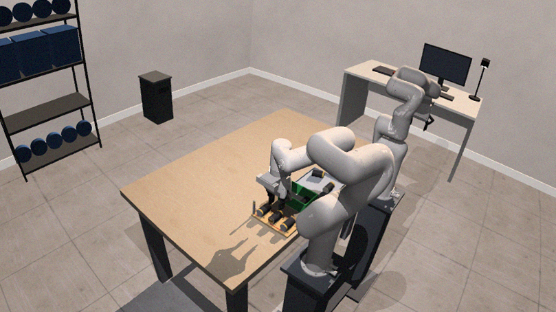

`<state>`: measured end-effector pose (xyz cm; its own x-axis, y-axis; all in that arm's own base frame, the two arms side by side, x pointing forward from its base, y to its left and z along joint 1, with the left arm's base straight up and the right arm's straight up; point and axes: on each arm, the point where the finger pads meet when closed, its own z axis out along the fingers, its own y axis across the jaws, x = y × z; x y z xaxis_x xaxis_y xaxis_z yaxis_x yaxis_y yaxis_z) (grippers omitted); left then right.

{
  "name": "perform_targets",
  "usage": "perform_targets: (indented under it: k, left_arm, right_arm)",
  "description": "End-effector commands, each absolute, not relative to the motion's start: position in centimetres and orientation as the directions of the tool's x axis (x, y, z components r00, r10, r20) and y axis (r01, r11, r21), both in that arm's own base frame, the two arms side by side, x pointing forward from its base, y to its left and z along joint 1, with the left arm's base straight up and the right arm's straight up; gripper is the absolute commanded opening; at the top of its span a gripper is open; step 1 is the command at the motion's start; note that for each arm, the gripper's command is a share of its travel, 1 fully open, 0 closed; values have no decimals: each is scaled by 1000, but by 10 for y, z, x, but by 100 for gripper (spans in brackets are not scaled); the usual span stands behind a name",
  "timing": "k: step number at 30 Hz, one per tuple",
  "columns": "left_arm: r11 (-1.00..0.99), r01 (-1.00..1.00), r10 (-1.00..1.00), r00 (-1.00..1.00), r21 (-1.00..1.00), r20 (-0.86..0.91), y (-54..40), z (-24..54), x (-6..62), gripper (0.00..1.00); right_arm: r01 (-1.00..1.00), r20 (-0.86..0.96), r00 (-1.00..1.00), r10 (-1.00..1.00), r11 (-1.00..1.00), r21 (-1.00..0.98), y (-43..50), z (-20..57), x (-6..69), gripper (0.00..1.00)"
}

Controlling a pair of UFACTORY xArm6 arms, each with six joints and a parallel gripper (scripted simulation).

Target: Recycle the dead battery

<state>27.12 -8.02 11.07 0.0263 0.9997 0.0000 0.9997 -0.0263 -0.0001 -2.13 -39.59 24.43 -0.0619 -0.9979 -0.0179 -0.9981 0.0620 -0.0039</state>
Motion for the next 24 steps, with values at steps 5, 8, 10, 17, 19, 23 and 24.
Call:
perform_targets:
  k: [5, 8, 10, 17, 19, 23, 24]
  left_arm:
    - [-16, 1000, 1000, 17, 14, -7, -81, 115, 276, 51]
    - [-16, 1000, 1000, 17, 14, -7, -81, 115, 276, 51]
    - [-16, 1000, 1000, 17, 14, -7, -81, 115, 276, 51]
    - [-16, 1000, 1000, 17, 14, -7, -81, 115, 276, 51]
    - [-17, 1000, 1000, 17, 14, -7, -81, 115, 276, 51]
    - [-17, 1000, 1000, 17, 14, -7, -81, 125, 276, 51]
    - [-17, 1000, 1000, 17, 14, -7, -81, 134, 275, 51]
  right_arm:
    - [-999, 0, -53, -999, 53, 0, -399, 250, -21, 100]
    - [-999, 0, -53, -999, 53, 0, -399, 250, -21, 100]
    - [-999, 0, -53, -999, 53, 0, -399, 250, -21, 100]
    - [-999, 0, -53, -999, 53, 0, -399, 250, -21, 100]
    - [-999, 0, -53, -999, 53, 0, -399, 250, -21, 100]
    - [-999, 0, -53, -999, 53, 0, -399, 250, -21, 100]
    - [-999, 0, -53, -999, 53, 0, -399, 250, -21, 100]
